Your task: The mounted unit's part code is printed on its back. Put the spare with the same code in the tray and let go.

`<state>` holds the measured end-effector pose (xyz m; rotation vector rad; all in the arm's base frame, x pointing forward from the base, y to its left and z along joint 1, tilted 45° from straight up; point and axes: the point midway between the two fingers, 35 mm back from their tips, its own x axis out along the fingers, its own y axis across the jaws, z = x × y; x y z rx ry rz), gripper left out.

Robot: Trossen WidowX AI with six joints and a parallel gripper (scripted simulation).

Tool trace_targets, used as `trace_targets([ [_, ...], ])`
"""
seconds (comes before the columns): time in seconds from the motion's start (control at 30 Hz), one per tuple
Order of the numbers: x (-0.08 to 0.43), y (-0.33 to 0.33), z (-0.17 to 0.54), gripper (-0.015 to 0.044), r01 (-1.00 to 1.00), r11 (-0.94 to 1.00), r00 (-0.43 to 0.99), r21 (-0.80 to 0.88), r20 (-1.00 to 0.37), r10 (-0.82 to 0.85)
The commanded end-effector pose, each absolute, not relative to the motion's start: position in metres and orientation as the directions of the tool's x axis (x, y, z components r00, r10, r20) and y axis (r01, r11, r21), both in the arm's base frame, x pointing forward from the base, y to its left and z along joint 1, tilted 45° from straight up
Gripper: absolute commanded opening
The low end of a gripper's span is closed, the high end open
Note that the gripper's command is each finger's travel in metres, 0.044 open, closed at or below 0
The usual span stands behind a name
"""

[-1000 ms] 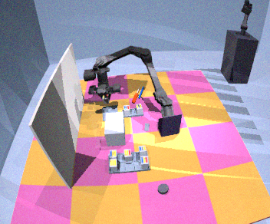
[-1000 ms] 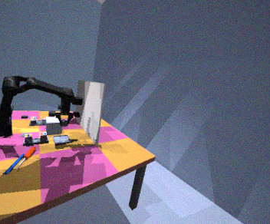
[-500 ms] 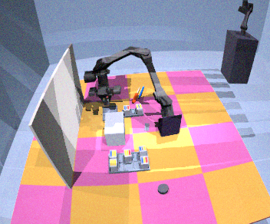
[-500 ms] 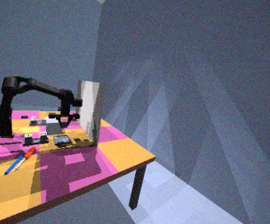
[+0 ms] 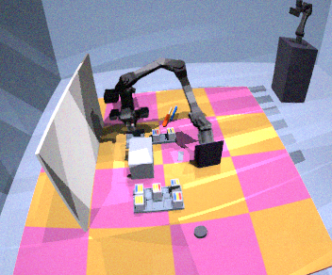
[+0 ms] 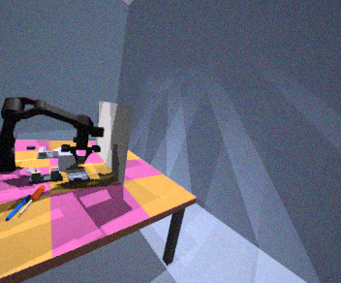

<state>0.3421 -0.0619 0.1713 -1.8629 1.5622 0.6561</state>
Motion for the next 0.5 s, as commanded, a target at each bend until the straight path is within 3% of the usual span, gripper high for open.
trace_targets([
  [0.0,0.3422,-0.0630,0.1704,0.0000,-0.983,-0.121,0.186,-0.141,-0.713,-0.676],
  [0.47,0.3437,-0.0714,0.1626,0.0000,-0.982,-0.122,0.186,-0.141,-0.712,-0.677],
])
